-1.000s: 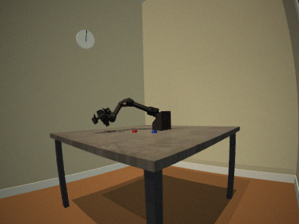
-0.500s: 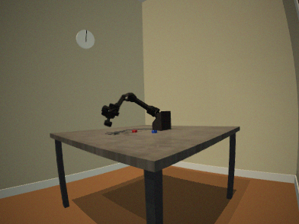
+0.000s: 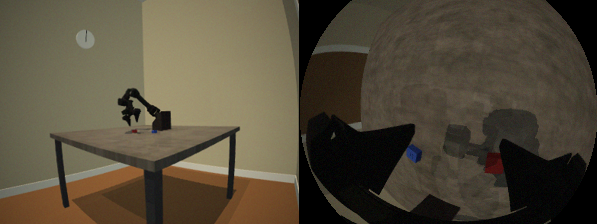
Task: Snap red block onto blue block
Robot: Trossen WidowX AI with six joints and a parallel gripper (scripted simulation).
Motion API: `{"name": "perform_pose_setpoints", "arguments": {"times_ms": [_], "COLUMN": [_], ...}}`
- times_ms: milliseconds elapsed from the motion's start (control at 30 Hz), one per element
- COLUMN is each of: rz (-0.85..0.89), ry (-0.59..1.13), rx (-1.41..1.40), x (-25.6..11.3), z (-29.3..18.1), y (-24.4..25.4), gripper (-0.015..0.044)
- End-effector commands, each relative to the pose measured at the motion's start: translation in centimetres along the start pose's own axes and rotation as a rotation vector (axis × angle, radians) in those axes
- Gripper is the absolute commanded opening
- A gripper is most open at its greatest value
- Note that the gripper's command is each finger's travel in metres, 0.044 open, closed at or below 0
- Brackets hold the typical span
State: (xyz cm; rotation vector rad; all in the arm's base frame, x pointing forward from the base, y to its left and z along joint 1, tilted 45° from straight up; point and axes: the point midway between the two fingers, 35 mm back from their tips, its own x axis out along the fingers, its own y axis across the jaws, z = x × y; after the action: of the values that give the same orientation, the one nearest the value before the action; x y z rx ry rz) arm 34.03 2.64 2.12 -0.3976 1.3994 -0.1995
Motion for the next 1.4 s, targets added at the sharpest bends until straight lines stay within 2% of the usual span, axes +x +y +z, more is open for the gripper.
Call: {"name": "perform_pose_setpoints", "arguments": {"times_ms": [0, 267, 433, 1367], "rz": [-0.356, -0.366, -0.368, -0.370], "ry": [0.134, 0.137, 0.136, 0.137], "rx": [-0.248, -0.256, -0.256, -0.256], "x": [-2.8, -3.0, 0.3, 4.3], "z": [-5.3, -5.4, -5.7, -6.0], "y": [-3.0, -3.2, -4.5, -6.3], "gripper": [0.0440, 0.0440, 0.0440, 0.0440]}}
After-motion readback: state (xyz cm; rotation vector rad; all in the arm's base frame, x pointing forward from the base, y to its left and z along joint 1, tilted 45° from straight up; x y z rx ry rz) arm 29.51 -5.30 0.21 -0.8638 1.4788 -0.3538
